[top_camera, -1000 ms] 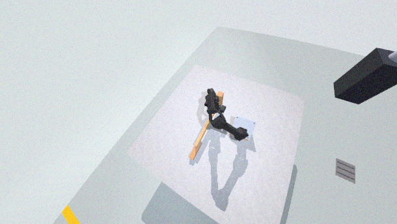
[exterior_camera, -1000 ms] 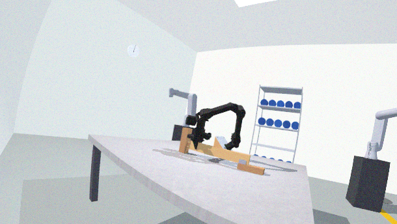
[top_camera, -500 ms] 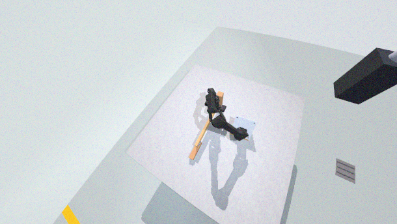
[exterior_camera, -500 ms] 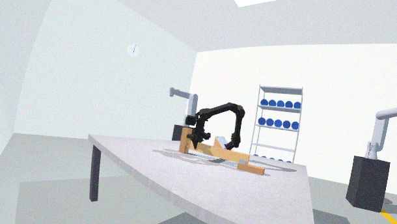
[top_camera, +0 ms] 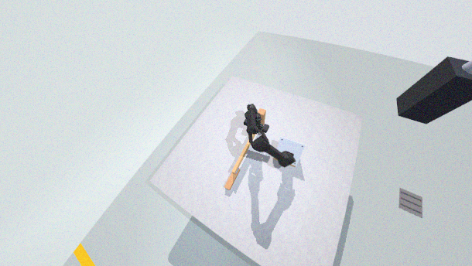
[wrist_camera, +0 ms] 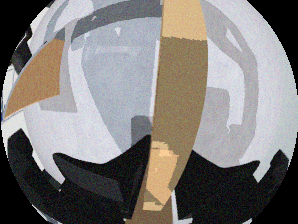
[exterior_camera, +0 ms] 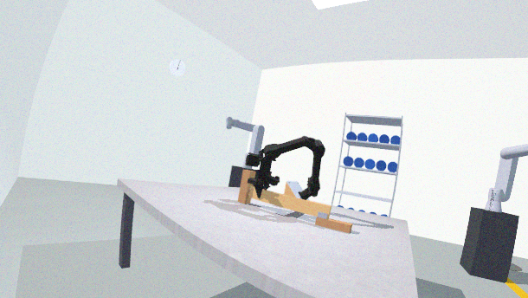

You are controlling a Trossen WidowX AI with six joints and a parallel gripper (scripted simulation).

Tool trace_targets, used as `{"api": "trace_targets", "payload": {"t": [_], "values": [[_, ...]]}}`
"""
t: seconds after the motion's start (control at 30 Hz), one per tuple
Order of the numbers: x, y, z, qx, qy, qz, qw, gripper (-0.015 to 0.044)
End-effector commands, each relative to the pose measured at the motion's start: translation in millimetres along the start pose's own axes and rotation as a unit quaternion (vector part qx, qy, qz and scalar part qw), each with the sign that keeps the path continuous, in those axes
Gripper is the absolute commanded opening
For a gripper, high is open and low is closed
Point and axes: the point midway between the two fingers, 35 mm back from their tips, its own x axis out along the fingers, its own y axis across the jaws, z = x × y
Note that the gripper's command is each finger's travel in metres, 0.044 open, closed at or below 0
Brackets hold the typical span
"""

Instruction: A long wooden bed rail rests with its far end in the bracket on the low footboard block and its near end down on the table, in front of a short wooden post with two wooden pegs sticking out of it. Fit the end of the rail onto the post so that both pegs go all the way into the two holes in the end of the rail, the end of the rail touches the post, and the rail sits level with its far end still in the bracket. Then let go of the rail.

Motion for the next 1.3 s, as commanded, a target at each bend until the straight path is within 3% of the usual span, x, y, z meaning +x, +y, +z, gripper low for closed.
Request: {"api": "trace_targets", "payload": {"t": [0.0, 1.17, 1.27], "values": [[-2.3, -0.8, -3.5, -0.001, 0.003, -0.003, 1.0, 0.0], [-2.4, -0.8, -13.9, -0.001, 0.003, -0.003, 1.0, 0.0], [-0.1, 0.0, -10.7, 0.0, 0.0, 0.0, 1.0, 0.0079]]}}
